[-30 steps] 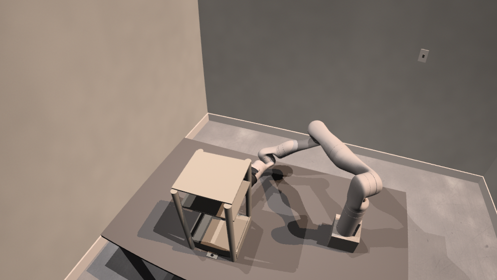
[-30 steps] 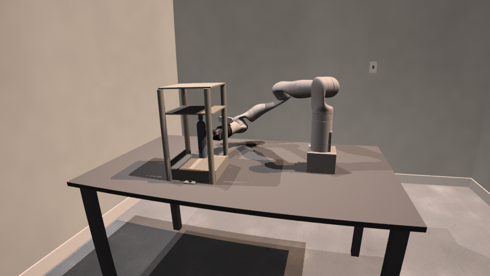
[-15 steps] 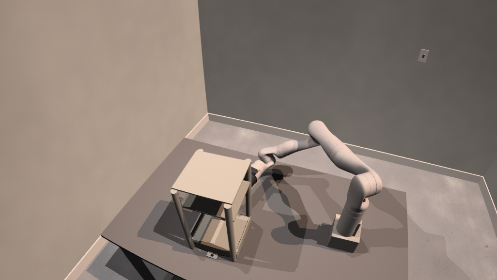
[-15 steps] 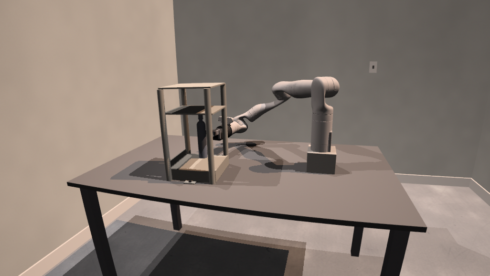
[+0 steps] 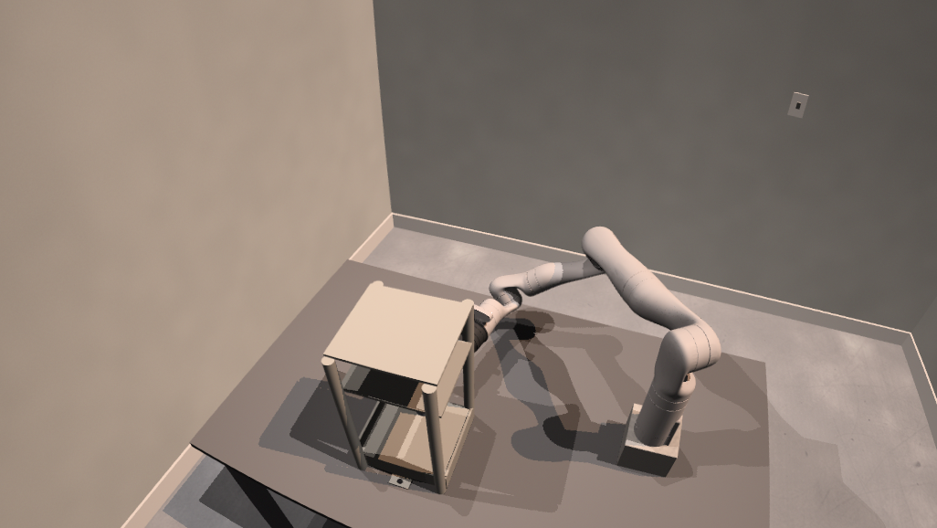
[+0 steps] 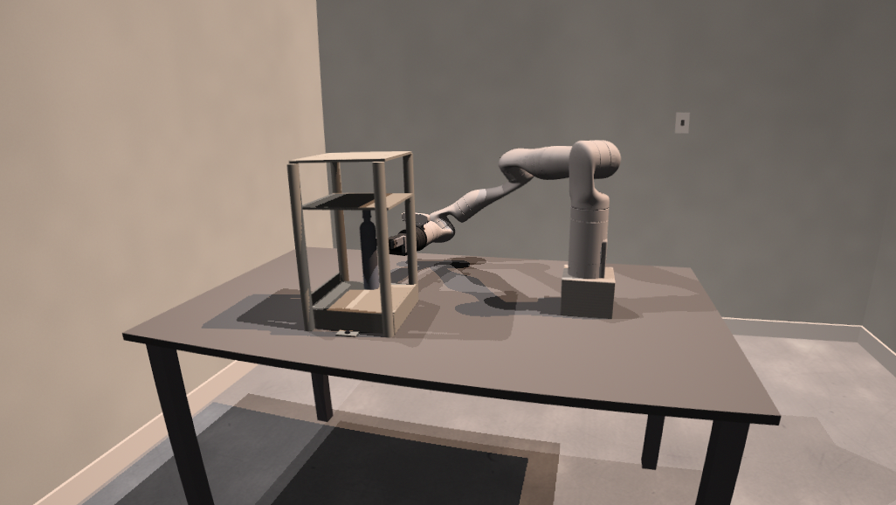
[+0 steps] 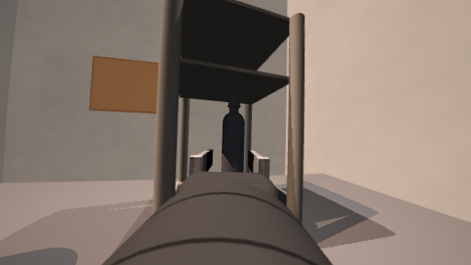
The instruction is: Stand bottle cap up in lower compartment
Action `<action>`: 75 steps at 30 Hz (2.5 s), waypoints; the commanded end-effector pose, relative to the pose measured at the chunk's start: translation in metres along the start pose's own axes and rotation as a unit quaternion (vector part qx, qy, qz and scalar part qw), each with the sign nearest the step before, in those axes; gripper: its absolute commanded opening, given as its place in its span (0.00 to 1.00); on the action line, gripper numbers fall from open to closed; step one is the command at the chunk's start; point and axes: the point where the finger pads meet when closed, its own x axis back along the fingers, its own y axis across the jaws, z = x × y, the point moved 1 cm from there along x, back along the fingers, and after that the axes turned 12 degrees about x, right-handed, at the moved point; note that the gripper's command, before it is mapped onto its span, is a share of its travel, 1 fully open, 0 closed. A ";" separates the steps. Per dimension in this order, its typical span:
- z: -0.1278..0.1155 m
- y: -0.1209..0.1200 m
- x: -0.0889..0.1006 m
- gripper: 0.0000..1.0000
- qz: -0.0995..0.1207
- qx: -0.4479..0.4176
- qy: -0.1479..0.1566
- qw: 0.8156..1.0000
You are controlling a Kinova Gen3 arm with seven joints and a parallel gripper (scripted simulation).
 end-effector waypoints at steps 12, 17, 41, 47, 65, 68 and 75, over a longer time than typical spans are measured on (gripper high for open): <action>0.001 0.001 0.040 1.00 -0.002 0.001 -0.001 1.000; 0.001 0.001 0.048 1.00 -0.002 0.001 -0.001 1.000; 0.001 0.001 0.067 1.00 -0.002 0.001 -0.001 1.000; 0.004 0.002 0.067 1.00 -0.002 0.001 -0.001 1.000; 0.036 0.009 0.067 1.00 -0.002 0.001 -0.001 1.000; 0.039 0.009 0.067 1.00 -0.002 0.001 -0.001 1.000; 0.060 0.014 0.067 1.00 -0.002 0.001 -0.001 1.000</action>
